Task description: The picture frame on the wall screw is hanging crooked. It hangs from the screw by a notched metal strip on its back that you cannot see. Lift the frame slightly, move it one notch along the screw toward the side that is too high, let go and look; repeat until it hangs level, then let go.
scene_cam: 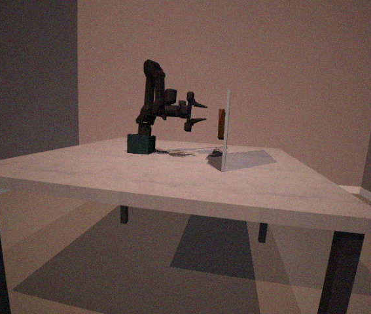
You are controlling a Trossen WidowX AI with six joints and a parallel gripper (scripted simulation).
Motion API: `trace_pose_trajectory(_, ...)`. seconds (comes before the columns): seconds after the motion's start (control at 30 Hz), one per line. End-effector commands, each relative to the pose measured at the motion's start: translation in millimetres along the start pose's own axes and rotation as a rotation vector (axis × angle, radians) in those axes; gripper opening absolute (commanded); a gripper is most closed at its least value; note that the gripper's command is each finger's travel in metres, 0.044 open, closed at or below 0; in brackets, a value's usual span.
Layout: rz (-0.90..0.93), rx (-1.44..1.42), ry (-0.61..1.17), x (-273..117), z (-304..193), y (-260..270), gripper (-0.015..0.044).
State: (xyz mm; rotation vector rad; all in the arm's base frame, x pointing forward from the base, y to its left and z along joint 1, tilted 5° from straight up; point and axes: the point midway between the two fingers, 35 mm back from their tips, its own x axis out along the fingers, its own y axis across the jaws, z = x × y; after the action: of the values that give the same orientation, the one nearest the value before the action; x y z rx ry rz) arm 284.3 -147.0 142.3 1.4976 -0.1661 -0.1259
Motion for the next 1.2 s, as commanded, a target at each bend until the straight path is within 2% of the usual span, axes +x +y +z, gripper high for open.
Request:
trace_pose_trajectory(0.0, 0.016, -0.014, -0.003, 36.6, -3.3, -0.3, 0.026)
trace_pose_trajectory(0.63, 0.017, -0.014, -0.003, 39.5, -3.7, -0.4, 0.026)
trace_pose_trajectory(1.17, 0.019, -0.014, -0.003, 63.4, -3.1, 0.7, 0.026)
